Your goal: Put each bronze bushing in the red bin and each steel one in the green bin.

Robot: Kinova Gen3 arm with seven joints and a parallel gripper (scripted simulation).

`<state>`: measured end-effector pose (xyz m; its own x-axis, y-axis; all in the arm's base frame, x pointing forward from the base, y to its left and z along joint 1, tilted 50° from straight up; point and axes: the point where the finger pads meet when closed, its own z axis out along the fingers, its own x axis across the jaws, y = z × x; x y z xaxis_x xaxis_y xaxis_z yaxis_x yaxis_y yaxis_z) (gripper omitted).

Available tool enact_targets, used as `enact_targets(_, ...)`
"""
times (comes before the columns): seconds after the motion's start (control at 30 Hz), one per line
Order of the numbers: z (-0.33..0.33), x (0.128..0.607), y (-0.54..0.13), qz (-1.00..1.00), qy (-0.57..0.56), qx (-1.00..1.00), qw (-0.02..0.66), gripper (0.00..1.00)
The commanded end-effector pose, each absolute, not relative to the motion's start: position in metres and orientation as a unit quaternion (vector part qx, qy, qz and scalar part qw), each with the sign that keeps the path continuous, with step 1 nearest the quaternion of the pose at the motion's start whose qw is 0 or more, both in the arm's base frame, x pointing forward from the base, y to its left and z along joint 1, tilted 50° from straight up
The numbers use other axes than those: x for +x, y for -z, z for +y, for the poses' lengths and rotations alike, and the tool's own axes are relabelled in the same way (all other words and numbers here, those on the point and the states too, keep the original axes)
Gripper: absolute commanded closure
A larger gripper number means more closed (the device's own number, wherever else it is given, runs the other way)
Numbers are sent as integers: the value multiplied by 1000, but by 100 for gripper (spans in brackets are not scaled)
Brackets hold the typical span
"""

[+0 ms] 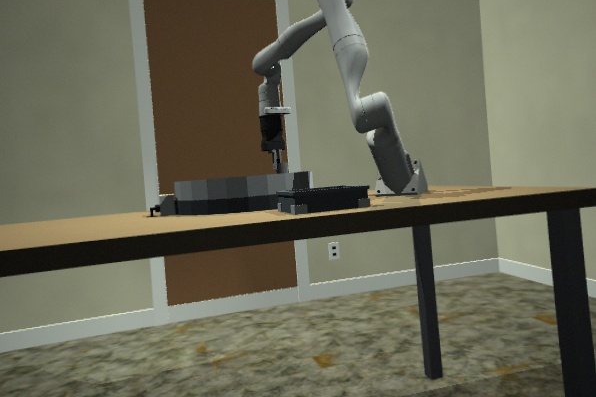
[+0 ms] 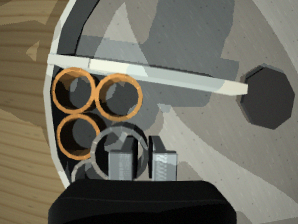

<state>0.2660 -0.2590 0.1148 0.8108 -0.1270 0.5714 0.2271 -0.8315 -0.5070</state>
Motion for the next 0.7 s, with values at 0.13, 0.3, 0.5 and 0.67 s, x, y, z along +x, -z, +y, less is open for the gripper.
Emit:
enact_targets(0.13,-261,264,-117,-27,307,-907,288,100)
enact_targets(0.3,-262,264,-117,-27,307,-907,288,100)
enact_targets(0.5,-262,264,-117,-27,307,-907,288,100)
enact_targets(0.67,-263,262,-119,-27,307,-907,288,100)
